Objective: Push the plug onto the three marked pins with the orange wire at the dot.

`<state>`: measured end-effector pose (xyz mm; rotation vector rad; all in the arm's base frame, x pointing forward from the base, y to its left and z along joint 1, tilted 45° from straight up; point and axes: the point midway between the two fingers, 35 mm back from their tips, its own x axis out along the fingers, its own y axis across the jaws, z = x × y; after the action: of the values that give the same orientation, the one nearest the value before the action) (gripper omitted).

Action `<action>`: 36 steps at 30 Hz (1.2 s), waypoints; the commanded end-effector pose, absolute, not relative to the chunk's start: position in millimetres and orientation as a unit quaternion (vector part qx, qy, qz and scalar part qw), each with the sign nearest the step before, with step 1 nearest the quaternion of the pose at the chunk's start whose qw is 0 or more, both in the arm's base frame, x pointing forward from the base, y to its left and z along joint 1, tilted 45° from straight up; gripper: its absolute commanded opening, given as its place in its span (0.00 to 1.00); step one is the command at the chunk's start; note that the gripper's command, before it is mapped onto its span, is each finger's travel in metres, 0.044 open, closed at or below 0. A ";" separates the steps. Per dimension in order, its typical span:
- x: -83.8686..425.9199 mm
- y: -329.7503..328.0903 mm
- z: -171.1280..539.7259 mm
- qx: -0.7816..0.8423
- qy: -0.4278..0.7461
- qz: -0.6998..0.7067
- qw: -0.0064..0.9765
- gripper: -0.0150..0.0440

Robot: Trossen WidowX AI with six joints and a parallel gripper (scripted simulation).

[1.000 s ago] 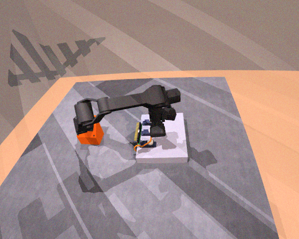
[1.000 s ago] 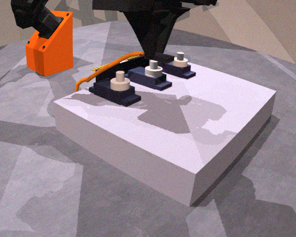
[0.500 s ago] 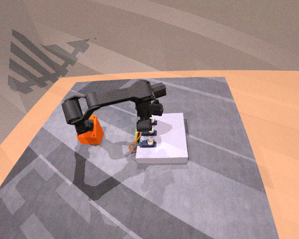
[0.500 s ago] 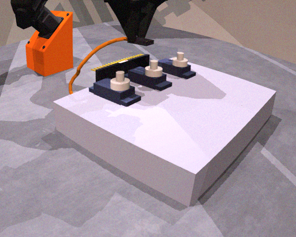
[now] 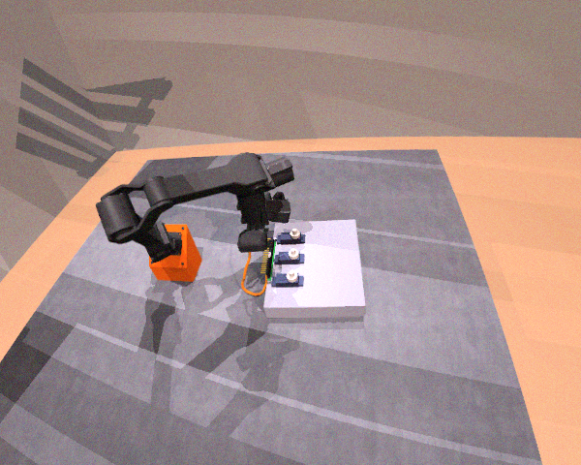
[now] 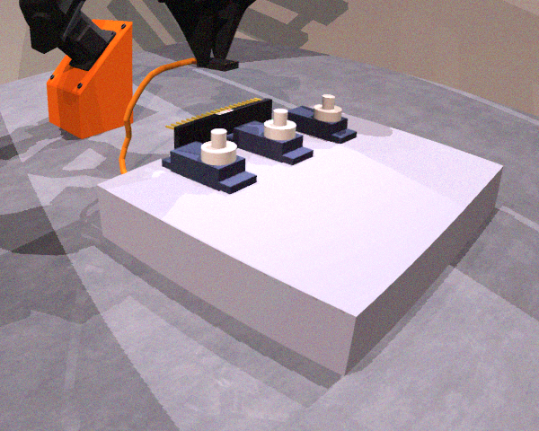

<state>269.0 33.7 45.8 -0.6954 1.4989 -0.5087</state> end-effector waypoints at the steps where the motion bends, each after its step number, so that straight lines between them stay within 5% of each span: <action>1: 252.9 33.2 42.7 -0.300 0.659 -0.228 0.651 0.25; 15: 196.9 24.2 31.6 -0.295 0.656 -0.240 0.652 0.25; 36: 214.9 -1.4 3.6 -0.295 0.655 -0.241 0.653 0.25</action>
<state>205.0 -2.3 4.1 -0.6654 1.4907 -0.5471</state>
